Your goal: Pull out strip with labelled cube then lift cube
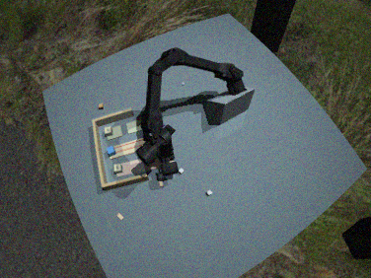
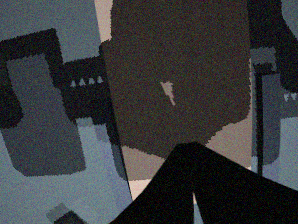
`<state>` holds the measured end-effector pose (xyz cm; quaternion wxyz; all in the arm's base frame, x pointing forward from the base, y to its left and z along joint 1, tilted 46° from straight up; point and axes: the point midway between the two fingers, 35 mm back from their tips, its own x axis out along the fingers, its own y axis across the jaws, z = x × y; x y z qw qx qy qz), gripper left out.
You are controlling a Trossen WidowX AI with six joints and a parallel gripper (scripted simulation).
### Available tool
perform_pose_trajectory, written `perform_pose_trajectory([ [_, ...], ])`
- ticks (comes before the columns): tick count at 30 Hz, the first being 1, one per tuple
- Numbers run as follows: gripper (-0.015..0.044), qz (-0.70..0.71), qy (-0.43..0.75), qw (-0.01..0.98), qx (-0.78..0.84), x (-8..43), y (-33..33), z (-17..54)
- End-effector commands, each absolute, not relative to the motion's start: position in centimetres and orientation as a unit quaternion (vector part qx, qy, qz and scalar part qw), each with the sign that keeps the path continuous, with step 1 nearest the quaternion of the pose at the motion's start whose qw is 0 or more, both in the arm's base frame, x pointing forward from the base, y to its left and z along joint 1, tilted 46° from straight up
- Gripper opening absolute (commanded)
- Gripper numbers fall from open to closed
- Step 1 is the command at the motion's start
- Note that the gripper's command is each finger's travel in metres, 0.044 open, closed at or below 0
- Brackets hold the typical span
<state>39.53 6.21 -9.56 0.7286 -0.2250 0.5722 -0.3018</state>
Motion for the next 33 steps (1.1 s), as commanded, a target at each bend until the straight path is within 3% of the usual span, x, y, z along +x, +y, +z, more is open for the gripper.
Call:
perform_pose_trajectory([
  [1,0.0,-0.304,0.577,0.723,-0.226,38.4,5.9,-10.0],
  [33,0.0,-0.304,0.578,0.723,-0.226,33.7,5.8,-11.2],
])
